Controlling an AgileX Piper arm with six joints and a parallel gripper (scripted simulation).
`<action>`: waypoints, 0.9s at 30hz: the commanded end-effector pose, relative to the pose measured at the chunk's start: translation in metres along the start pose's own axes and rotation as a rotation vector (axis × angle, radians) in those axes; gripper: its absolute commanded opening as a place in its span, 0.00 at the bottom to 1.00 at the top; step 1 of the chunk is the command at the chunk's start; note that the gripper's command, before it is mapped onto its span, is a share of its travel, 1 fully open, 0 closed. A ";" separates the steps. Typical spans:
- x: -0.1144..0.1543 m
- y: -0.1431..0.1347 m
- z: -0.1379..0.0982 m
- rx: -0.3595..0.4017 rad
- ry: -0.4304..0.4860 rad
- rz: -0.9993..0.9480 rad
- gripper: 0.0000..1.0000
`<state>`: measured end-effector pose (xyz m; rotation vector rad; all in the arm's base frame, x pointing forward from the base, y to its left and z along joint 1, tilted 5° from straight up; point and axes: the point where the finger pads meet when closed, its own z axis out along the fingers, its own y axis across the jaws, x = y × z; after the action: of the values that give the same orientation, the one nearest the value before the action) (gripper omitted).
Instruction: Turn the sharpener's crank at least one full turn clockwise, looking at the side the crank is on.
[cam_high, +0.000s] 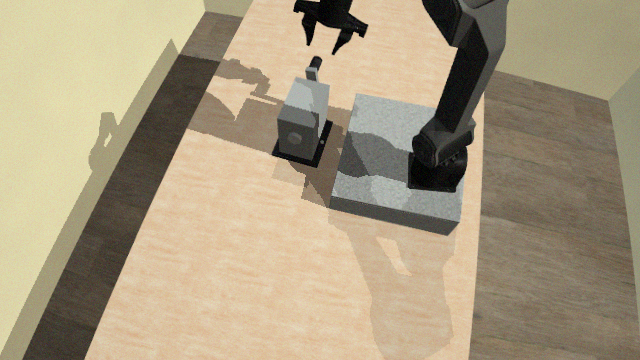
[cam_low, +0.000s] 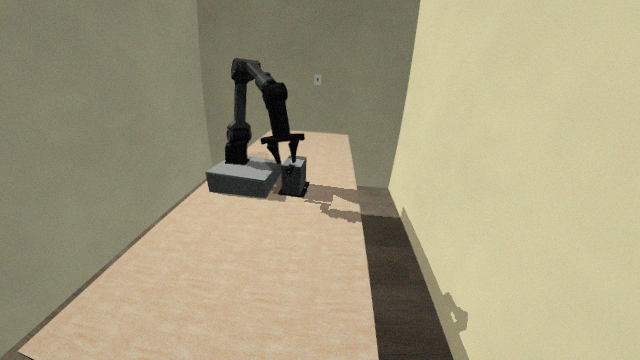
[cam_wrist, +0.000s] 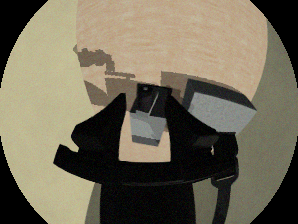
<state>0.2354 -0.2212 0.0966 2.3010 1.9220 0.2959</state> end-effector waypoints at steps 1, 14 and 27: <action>-0.001 0.001 -0.007 -0.003 -0.004 0.000 0.69; -0.001 0.001 -0.036 -0.003 -0.004 0.000 0.69; 0.000 0.000 -0.040 -0.001 0.000 0.000 0.69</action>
<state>0.2263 -0.2222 0.1353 2.3018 1.9234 0.2967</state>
